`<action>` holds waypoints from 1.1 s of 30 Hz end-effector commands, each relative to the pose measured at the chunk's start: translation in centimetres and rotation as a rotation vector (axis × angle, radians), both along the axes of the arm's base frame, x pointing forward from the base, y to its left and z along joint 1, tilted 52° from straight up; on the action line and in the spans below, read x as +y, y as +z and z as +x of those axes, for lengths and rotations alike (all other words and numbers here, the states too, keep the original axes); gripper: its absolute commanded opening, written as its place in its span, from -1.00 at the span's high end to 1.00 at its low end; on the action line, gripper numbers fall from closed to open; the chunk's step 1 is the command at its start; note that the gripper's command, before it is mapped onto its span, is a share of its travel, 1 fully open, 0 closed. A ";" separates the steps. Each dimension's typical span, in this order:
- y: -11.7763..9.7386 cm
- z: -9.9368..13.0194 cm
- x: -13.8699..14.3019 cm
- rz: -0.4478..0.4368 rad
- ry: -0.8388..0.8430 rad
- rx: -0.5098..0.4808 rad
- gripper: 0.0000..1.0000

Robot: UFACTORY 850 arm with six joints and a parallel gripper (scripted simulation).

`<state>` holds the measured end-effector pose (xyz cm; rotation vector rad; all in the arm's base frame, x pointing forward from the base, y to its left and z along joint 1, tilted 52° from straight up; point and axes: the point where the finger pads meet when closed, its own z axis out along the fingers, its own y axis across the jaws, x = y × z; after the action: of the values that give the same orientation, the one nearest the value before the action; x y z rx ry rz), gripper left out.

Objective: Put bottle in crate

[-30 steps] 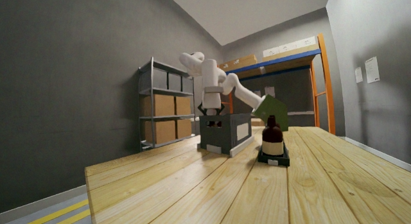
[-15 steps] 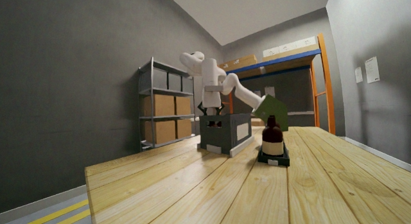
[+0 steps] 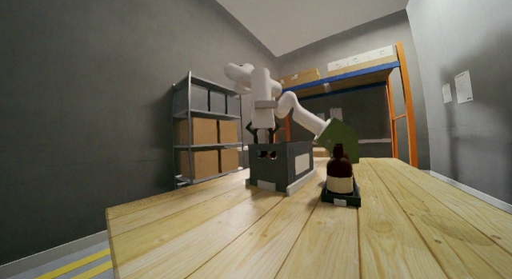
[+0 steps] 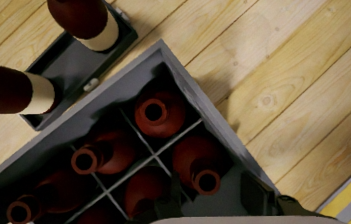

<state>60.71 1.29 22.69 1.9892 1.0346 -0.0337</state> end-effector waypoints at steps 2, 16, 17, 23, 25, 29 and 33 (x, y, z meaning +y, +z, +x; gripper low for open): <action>1.0 -0.5 1.1 0.000 0.001 -0.001 -0.30; 2.7 -1.4 3.1 0.000 0.001 -0.001 -0.30; 2.8 -1.5 3.2 0.000 0.001 -0.001 -0.30; 3.2 -1.7 3.6 0.000 0.001 -0.001 -0.30; 3.3 -1.7 3.7 0.000 0.001 -0.001 -0.30; 3.5 -1.8 3.9 0.000 0.001 -0.001 -0.30; 3.5 -1.9 4.0 0.000 0.001 -0.001 -0.30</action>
<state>58.87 5.11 26.06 1.9891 1.0345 -0.0339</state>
